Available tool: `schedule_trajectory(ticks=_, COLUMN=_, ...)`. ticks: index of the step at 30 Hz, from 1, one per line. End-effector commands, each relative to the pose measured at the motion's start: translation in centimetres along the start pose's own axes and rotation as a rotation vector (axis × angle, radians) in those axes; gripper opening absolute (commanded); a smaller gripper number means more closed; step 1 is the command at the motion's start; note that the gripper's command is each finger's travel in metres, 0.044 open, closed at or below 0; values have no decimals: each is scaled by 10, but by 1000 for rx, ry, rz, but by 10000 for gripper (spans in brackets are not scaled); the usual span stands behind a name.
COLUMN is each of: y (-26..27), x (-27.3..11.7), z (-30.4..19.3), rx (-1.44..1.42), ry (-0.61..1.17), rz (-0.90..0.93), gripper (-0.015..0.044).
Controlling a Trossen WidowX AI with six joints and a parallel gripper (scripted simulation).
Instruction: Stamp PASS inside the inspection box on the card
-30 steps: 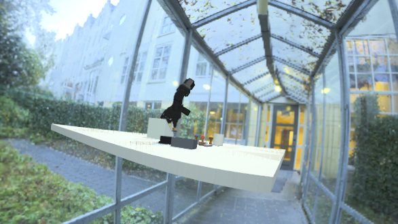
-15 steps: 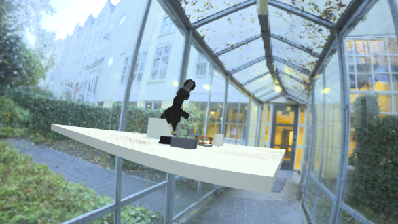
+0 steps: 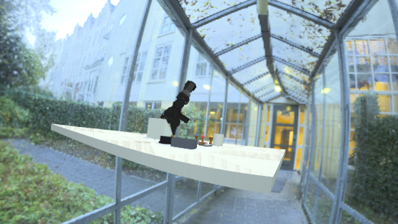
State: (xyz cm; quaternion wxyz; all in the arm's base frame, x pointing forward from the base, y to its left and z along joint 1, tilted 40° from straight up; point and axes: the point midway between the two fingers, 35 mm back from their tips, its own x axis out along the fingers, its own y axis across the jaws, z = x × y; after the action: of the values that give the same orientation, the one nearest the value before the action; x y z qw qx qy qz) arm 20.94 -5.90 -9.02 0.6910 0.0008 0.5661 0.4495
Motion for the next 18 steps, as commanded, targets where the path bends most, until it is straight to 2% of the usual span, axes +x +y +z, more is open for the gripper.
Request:
schedule_trajectory(ticks=1, y=1, x=6, z=1, rx=5, ry=-7, rz=1, gripper=0)
schedule_trajectory(ticks=11, y=3, x=21, z=0, rx=5, ry=-7, rz=2, gripper=0)
schedule_trajectory(ticks=18, y=2, x=18, z=0, rx=0, ry=-1, rz=2, gripper=184)
